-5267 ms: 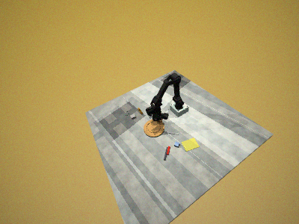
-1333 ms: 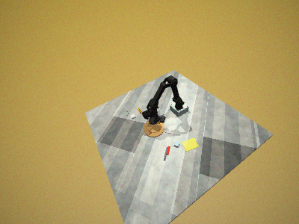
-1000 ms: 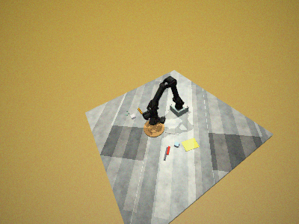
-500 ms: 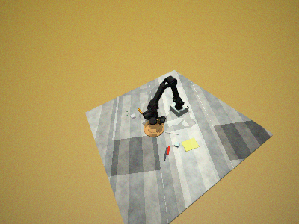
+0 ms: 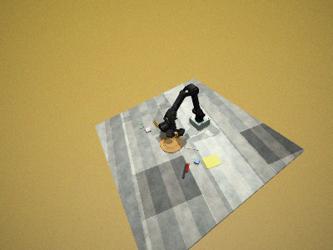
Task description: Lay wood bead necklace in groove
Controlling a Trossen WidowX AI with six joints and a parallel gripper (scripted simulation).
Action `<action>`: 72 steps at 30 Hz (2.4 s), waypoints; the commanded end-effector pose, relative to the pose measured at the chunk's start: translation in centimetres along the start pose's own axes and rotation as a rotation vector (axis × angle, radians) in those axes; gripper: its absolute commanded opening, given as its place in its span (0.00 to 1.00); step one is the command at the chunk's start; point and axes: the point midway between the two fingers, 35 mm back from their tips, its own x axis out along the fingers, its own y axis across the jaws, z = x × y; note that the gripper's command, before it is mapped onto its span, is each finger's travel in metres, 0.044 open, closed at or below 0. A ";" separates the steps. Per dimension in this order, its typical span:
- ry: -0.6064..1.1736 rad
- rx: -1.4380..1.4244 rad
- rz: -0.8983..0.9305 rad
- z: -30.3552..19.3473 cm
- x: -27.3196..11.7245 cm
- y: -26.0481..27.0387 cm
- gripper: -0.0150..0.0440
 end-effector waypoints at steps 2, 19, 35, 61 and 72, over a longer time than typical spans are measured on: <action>-0.003 0.004 0.001 0.1 -0.2 0.0 1.00; 0.001 0.487 0.002 -4.5 -0.3 1.9 0.68; -0.008 0.481 -0.002 -4.3 1.0 1.6 0.68; -0.003 0.482 0.000 -4.4 3.5 1.8 0.59; -0.003 0.482 0.000 -4.4 3.5 1.8 0.25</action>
